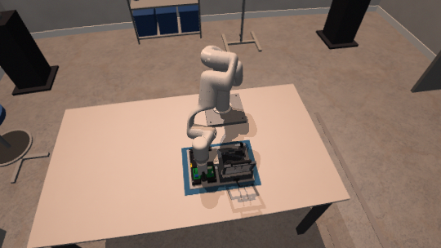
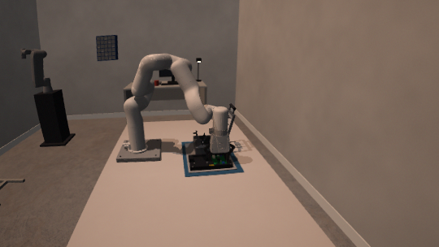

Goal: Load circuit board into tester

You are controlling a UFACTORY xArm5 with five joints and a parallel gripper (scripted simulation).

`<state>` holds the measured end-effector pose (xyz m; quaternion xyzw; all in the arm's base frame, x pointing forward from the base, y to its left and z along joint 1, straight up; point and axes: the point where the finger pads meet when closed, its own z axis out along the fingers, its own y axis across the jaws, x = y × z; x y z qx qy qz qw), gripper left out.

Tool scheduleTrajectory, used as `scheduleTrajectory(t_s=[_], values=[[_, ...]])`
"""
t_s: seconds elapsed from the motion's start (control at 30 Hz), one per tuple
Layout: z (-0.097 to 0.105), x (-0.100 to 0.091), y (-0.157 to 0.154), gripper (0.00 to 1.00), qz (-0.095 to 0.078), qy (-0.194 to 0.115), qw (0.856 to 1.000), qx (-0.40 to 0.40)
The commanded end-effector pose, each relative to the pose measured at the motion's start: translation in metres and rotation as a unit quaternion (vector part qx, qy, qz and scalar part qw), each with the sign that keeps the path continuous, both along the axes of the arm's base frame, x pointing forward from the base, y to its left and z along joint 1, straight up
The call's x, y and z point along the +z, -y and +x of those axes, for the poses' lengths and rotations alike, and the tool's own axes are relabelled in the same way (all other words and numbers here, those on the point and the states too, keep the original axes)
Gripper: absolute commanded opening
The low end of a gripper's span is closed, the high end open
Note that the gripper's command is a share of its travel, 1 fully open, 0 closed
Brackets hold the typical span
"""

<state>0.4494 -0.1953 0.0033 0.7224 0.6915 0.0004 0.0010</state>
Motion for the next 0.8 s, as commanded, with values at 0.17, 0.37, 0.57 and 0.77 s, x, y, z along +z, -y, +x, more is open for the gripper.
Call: scheduleTrajectory(t_s=[0.17,0.37,0.57,0.77], values=[[0.0013,0.0014,0.0006,1.00,-0.001,0.002,1.000,0.000],[0.0013,0.0014,0.0006,0.95,-0.001,0.002,1.000,0.000],[0.0013,0.0014,0.0006,0.95,-0.001,0.002,1.000,0.000],[0.0013,0.0014,0.0006,0.89,-0.001,0.002,1.000,0.000]])
